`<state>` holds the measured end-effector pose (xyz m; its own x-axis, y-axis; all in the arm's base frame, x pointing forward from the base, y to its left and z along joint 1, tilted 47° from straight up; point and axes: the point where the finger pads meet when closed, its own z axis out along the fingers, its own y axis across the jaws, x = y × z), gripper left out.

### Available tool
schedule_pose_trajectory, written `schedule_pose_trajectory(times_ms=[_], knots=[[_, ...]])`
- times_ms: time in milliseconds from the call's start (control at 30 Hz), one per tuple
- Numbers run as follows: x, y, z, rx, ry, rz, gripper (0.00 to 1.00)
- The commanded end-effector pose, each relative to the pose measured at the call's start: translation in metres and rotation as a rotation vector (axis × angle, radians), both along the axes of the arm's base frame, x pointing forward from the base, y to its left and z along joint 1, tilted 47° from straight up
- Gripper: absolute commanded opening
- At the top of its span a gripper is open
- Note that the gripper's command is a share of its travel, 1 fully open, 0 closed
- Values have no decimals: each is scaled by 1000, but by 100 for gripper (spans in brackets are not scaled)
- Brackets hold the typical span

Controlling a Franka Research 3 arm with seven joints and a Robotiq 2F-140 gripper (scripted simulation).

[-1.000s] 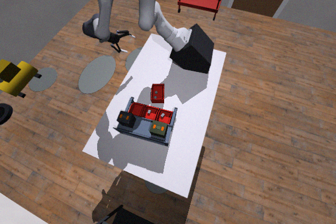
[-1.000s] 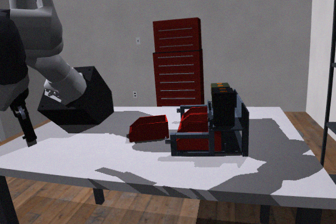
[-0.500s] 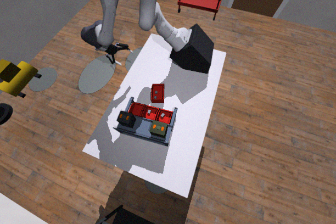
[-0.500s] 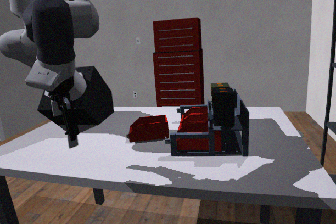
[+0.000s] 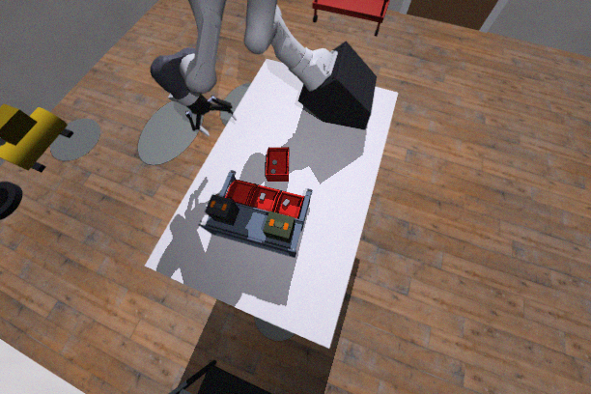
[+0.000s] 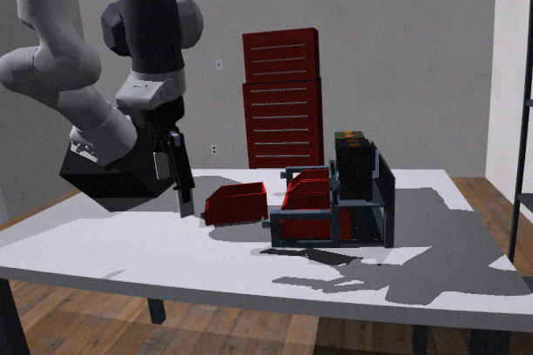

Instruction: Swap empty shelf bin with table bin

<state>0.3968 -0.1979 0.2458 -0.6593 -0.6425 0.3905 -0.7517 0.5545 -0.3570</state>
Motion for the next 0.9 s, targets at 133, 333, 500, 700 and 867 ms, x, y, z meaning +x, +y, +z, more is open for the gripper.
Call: schedule_pose_trajectory(times_ms=[133,333,500,700,867], knots=[[65,43,-20,-41,-248,-89,100],[83,65,-32,-39,-313,-92,100],[106,100,-52,-27,-412,-101,100],[119,126,-68,-12,-485,-111,100],[126,143,-80,1,-534,-119,100]])
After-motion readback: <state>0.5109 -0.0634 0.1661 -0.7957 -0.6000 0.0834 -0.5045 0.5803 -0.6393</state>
